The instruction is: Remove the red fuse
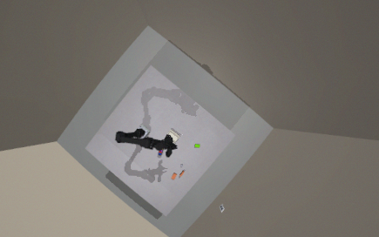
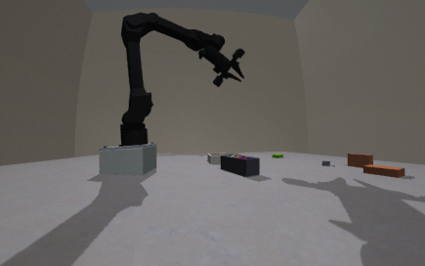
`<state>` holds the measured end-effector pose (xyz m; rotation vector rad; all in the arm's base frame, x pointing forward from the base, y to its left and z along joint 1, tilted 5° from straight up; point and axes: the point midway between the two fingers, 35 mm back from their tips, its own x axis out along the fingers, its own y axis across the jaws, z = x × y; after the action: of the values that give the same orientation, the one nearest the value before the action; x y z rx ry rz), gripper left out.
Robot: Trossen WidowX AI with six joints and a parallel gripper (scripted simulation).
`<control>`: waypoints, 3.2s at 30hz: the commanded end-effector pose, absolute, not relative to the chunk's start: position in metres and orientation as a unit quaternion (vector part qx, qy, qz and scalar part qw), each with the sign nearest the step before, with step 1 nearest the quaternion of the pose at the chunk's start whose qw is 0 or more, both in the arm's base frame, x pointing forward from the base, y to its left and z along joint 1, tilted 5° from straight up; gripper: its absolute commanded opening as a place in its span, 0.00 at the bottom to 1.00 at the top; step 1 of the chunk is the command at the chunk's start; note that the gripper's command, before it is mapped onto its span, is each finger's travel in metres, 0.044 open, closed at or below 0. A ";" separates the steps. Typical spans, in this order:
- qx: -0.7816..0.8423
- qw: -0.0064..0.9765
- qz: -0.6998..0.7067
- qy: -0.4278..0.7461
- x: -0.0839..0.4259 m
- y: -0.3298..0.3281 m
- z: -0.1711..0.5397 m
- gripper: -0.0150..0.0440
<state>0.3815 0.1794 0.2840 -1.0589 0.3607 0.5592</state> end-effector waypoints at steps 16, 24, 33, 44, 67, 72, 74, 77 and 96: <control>-0.239 0.732 0.148 0.621 0.351 -0.031 0.066 0.38; -0.127 0.678 0.108 0.716 0.302 -0.070 0.025 0.38; -0.127 0.678 0.108 0.716 0.302 -0.070 0.024 0.38; -0.127 0.678 0.108 0.716 0.301 -0.069 0.014 0.38; -0.127 0.678 0.108 0.716 0.299 -0.069 -0.006 0.38; -0.127 0.678 0.108 0.716 0.299 -0.069 -0.006 0.38; -0.127 0.678 0.108 0.716 0.299 -0.069 -0.006 0.38; -0.127 0.678 0.108 0.716 0.299 -0.069 -0.006 0.38; -0.127 0.678 0.108 0.716 0.299 -0.069 -0.016 0.38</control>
<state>0.2997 -0.0698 -0.0143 -0.2913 1.6068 0.2410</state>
